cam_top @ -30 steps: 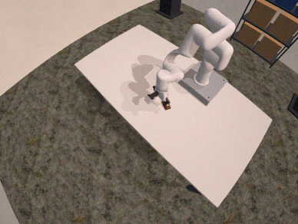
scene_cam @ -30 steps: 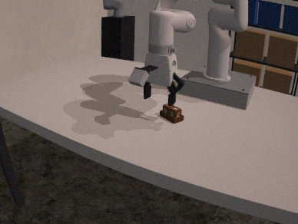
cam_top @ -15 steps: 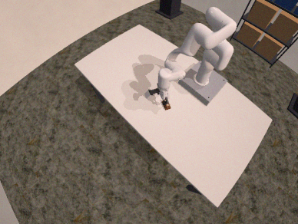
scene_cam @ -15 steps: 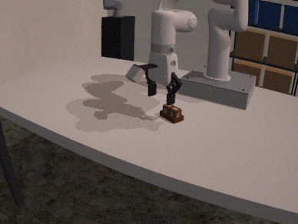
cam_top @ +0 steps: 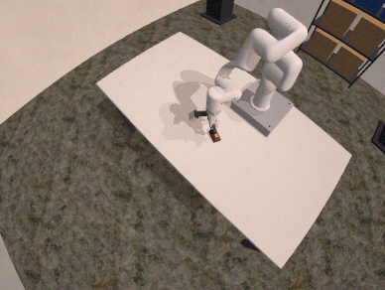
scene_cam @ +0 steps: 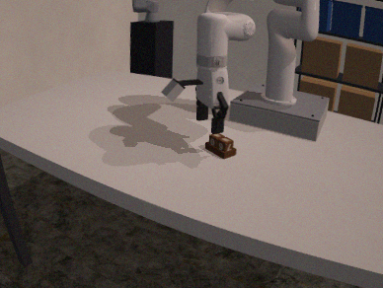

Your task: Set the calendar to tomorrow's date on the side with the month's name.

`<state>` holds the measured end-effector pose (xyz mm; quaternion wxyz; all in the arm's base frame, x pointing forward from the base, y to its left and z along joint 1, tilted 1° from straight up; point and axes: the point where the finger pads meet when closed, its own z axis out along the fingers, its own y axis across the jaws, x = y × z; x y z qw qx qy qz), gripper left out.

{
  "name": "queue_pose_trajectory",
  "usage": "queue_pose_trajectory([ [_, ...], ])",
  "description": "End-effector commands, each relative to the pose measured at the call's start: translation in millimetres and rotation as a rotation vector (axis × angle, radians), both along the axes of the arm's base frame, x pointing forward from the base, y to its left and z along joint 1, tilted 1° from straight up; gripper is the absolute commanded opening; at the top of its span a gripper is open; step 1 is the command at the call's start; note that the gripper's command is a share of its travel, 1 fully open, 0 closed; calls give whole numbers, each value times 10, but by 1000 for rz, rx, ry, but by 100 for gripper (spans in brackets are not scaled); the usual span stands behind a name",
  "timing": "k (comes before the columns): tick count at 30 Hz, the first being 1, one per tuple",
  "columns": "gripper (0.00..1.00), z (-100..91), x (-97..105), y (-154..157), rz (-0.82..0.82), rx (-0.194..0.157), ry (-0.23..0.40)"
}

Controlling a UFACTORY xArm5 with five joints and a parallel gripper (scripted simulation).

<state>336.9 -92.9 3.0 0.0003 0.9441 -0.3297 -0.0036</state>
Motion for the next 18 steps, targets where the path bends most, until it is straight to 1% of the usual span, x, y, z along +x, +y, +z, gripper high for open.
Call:
queue_pose_trajectory([
  [1,100,9,-18,-5,-101,-2,-4],
  [3,100,9,-84,-5,-101,-2,-4],
  [6,100,9,-90,-5,-109,-2,-4],
  [8,100,10,-102,-7,-150,-2,-4],
  [14,100,10,-164,-13,-362,-3,-4],
  [15,100,11,-211,-12,-363,-3,-4],
  [18,100,11,-231,-12,-363,-3,-3],
])
